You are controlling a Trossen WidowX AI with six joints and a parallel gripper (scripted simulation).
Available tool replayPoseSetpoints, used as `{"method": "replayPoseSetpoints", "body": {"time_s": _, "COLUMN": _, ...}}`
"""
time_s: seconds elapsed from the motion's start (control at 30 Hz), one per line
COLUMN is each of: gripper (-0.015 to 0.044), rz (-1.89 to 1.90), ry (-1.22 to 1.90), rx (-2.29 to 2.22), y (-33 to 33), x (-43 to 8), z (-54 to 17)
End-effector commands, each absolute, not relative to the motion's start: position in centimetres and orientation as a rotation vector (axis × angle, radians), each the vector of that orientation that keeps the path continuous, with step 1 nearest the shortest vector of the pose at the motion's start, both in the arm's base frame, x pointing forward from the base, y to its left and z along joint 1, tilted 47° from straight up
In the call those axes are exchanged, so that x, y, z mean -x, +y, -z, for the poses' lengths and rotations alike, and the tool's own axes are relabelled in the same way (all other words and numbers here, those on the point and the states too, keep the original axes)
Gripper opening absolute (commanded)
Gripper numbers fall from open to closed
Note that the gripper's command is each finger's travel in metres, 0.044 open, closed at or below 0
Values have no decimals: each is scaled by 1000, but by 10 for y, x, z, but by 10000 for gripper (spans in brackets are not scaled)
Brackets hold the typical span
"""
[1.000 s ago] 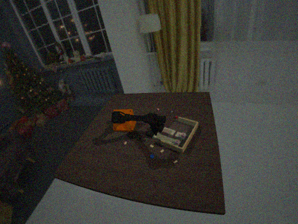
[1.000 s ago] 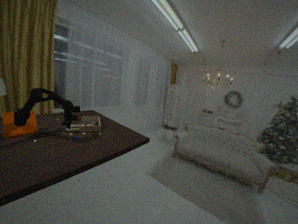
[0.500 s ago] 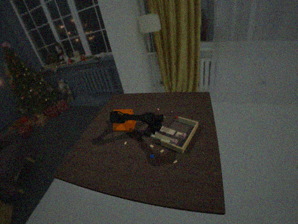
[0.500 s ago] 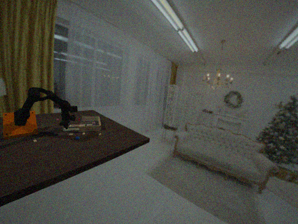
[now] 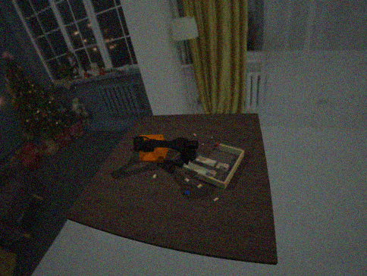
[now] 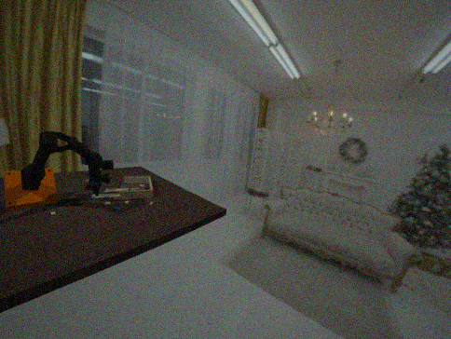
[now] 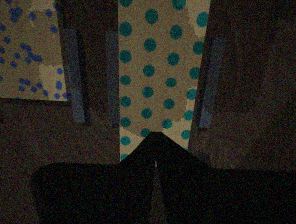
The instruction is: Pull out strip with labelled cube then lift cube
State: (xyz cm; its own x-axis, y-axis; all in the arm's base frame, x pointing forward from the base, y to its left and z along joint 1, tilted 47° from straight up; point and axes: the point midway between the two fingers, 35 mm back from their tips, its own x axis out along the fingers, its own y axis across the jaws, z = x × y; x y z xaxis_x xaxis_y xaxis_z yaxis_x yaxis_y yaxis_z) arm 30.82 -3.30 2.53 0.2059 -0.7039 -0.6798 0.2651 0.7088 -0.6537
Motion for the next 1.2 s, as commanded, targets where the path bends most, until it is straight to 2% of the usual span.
{"method": "replayPoseSetpoints", "body": {"time_s": 0.0, "gripper": 0, "rz": 713, "ry": 1208, "rx": 443, "y": -37, "x": -295, "z": -19}}
{"method": "replayPoseSetpoints", "body": {"time_s": 1.17, "gripper": 0, "rz": 713, "ry": 1210, "rx": 444, "y": -34, "x": -247, "z": -3}}
